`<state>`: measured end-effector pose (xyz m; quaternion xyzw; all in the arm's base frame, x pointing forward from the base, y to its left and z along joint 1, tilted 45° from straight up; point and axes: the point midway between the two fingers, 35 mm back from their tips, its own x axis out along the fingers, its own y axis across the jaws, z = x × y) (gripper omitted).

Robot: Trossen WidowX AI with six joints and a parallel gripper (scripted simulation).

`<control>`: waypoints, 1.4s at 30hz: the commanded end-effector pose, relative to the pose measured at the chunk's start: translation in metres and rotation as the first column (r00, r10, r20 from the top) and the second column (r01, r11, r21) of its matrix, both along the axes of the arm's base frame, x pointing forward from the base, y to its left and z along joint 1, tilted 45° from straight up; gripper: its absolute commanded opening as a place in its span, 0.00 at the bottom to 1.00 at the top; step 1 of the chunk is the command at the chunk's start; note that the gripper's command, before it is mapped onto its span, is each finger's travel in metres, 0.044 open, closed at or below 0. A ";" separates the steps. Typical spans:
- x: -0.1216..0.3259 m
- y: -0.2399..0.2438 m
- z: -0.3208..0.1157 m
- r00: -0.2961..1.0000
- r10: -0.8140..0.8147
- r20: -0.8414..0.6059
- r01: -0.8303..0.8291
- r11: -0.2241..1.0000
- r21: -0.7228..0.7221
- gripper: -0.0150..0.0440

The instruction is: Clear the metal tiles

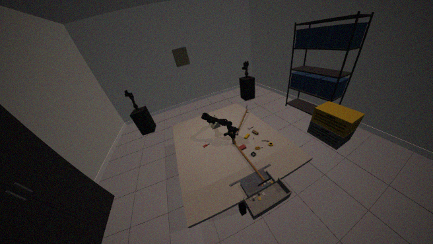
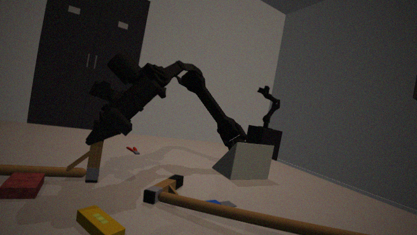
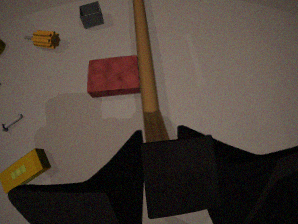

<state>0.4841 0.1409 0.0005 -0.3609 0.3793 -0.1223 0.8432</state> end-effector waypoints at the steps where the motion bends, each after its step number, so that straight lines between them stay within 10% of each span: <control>1: 0.008 0.003 0.002 1.000 0.010 0.002 -0.010 1.000 0.004 0.25; 42: 0.033 0.001 0.002 1.000 0.005 0.004 -0.005 1.000 0.000 0.25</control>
